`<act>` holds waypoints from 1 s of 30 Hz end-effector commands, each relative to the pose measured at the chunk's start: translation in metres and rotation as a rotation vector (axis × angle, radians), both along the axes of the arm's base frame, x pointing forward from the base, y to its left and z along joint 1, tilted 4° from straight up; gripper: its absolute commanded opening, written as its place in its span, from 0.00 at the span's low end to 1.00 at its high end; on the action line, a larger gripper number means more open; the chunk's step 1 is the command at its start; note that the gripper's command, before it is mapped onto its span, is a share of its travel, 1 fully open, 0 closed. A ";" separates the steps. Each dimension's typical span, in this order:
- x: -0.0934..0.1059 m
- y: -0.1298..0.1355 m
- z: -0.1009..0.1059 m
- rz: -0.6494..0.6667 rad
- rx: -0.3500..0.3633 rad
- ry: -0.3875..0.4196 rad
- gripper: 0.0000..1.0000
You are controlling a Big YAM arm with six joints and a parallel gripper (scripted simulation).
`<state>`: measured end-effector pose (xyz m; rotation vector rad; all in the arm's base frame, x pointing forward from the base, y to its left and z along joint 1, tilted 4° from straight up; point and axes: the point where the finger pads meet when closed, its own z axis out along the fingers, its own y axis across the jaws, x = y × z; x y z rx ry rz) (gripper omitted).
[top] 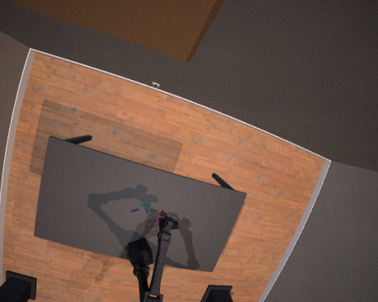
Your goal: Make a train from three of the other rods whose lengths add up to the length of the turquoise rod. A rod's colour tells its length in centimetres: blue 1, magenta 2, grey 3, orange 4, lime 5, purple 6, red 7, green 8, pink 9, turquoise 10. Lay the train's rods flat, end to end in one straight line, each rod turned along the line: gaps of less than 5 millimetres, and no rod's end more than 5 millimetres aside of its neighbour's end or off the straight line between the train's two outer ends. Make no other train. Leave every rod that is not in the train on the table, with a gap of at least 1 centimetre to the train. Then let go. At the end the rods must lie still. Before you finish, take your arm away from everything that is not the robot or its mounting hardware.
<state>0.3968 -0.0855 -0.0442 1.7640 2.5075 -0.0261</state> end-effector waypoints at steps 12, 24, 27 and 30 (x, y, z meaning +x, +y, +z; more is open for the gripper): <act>-0.003 0.005 -0.006 -0.003 0.003 0.017 1.00; -0.024 0.011 -0.002 -0.119 0.002 -0.039 1.00; -0.043 0.014 -0.008 -0.188 0.005 -0.041 1.00; -0.061 0.018 -0.014 -0.256 0.009 -0.043 1.00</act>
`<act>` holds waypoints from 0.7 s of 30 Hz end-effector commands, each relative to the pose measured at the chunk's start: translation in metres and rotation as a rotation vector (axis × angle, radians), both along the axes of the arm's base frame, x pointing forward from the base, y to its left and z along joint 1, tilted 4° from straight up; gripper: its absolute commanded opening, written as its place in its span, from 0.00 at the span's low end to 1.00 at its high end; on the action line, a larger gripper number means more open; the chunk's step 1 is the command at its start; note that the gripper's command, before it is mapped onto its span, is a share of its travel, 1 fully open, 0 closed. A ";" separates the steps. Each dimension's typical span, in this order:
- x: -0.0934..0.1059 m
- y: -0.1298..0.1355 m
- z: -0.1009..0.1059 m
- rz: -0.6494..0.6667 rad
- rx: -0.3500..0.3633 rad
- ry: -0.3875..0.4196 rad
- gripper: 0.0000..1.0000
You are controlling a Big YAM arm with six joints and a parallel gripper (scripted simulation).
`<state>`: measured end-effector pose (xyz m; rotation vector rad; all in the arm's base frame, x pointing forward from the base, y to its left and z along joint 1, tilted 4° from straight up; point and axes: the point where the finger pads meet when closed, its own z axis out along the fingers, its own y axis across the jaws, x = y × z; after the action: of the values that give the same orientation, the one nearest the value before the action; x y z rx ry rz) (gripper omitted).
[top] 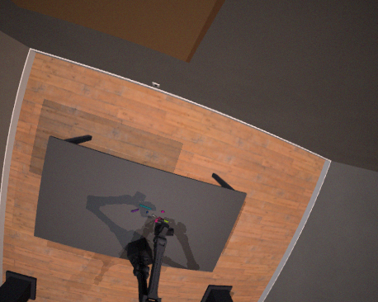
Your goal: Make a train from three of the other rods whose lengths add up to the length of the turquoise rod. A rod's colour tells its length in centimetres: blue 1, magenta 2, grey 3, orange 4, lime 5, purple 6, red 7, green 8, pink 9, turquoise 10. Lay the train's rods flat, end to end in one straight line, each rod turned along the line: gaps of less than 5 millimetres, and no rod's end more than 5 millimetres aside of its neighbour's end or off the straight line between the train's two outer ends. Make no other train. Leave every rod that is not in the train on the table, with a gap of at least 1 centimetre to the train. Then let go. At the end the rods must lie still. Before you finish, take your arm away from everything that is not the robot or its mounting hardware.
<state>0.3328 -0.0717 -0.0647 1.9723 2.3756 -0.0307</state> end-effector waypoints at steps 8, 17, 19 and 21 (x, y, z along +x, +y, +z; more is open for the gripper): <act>-0.025 0.009 -0.001 -0.194 -0.005 -0.059 1.00; -0.017 0.007 -0.003 -0.219 -0.003 -0.067 0.24; -0.030 0.009 -0.007 -0.219 -0.001 -0.040 0.24; -0.031 0.010 -0.008 -0.219 -0.001 -0.036 0.24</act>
<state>0.2942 -0.0632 -0.0733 2.1991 2.1473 -0.0106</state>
